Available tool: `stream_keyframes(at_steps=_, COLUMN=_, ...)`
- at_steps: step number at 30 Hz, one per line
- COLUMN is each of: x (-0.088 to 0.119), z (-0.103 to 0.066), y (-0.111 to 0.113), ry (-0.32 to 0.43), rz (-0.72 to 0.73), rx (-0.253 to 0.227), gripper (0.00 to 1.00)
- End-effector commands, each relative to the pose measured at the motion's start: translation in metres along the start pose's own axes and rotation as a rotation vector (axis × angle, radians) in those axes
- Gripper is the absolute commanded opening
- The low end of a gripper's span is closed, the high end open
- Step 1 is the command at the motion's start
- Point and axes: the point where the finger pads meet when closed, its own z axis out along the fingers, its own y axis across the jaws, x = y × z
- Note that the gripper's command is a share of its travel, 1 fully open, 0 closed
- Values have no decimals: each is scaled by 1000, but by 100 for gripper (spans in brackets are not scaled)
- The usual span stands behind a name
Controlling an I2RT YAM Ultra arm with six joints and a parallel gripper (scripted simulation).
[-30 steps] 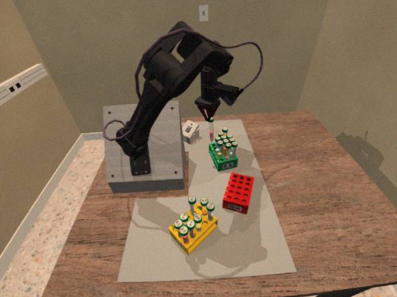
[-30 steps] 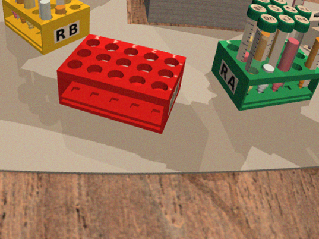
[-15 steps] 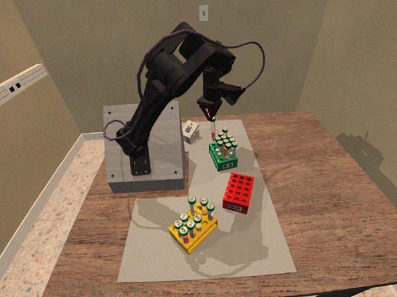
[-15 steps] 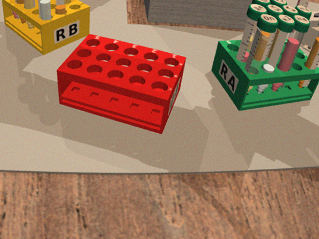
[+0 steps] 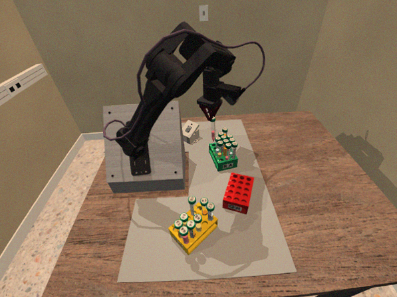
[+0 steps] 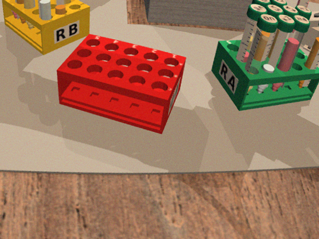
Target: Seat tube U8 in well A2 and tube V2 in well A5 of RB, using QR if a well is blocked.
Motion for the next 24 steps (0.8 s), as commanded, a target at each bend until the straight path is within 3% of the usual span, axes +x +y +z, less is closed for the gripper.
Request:
stream_keyframes(at_steps=1, x=-5, z=-7, y=4, ry=-18, rz=-8, rx=-12, gripper=0)
stream_keyframes(at_steps=24, x=-6, z=-14, y=9, ry=-34, rz=-17, rx=-22, gripper=0)
